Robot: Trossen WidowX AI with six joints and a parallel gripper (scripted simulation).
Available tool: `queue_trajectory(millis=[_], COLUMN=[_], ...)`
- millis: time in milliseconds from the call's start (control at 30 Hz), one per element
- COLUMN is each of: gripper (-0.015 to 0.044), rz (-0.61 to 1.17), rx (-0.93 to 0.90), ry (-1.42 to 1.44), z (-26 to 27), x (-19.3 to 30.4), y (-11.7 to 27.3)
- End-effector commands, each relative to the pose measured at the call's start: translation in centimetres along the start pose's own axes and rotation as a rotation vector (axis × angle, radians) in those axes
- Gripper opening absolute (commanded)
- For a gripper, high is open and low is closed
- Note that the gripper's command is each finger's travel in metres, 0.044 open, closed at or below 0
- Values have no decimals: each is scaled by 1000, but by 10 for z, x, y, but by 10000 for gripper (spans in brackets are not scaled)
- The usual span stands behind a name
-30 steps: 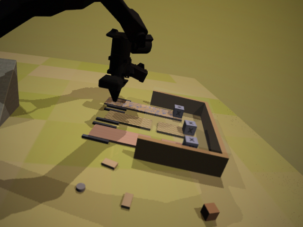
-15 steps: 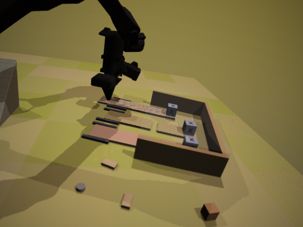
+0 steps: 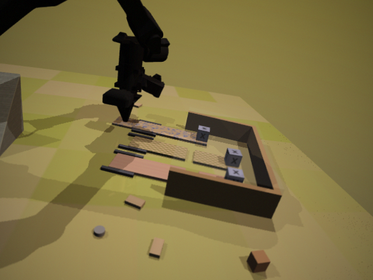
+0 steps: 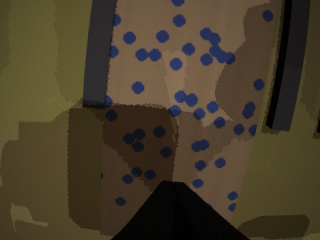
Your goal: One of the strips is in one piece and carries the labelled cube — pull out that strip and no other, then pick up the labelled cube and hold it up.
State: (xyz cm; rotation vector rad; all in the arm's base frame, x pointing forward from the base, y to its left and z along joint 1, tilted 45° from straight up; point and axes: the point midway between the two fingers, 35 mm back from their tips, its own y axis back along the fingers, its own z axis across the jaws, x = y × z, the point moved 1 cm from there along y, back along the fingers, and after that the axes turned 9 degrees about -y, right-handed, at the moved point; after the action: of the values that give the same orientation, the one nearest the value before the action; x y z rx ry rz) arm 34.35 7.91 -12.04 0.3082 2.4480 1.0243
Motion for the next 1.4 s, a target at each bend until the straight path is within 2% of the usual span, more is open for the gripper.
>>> queue_trajectory(millis=[0, 1367], gripper=[0, 0], rz=[21, 24], rx=[9, 8], ry=[1, 3], z=[-4, -13], x=[12, 75], y=[-5, -3])
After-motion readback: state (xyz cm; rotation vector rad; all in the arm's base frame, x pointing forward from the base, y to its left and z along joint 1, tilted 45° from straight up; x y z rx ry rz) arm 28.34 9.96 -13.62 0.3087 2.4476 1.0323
